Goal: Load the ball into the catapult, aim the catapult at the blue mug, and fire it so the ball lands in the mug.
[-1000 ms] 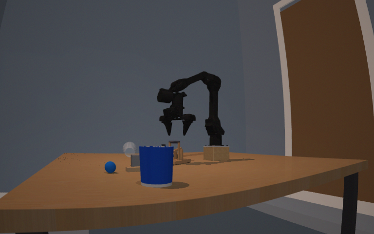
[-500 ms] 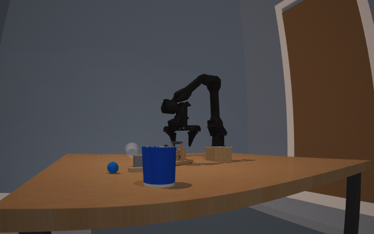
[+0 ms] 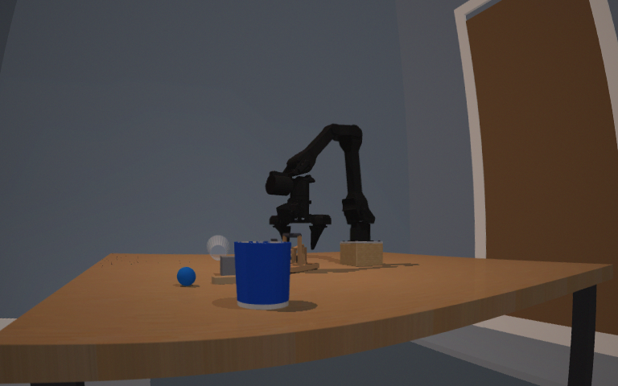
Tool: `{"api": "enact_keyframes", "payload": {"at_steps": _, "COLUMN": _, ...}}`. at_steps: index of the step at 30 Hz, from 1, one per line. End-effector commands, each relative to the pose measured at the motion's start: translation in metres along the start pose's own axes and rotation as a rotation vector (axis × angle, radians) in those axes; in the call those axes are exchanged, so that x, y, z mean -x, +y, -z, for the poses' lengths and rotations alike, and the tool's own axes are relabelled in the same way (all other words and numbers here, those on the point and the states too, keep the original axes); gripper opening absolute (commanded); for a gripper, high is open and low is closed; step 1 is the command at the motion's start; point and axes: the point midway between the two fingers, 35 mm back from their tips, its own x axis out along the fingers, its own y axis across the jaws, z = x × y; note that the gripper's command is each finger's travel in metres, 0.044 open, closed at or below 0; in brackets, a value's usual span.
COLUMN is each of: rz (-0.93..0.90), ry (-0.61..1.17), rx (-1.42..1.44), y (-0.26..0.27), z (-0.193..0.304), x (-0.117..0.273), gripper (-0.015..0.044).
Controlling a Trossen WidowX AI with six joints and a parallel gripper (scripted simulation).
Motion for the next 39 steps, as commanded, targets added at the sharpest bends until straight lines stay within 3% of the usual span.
{"api": "enact_keyframes", "payload": {"at_steps": 1, "rz": 0.001, "ry": 0.010, "rx": 0.000, "y": 0.000, "z": 0.003, "x": -0.008, "gripper": 0.0440}}
{"api": "enact_keyframes", "payload": {"at_steps": 18, "rz": 0.001, "ry": 0.010, "rx": 0.000, "y": 0.001, "z": 0.005, "x": -0.031, "gripper": 0.0440}}
{"api": "enact_keyframes", "payload": {"at_steps": 29, "rz": -0.001, "ry": 0.003, "rx": -0.003, "y": 0.001, "z": 0.003, "x": -0.028, "gripper": 0.0151}}
{"api": "enact_keyframes", "payload": {"at_steps": 35, "rz": -0.001, "ry": 0.003, "rx": -0.003, "y": 0.001, "z": 0.003, "x": -0.028, "gripper": 0.0111}}
{"api": "enact_keyframes", "payload": {"at_steps": 39, "rz": -0.001, "ry": 0.002, "rx": -0.003, "y": 0.001, "z": 0.001, "x": 0.011, "gripper": 0.0006}}
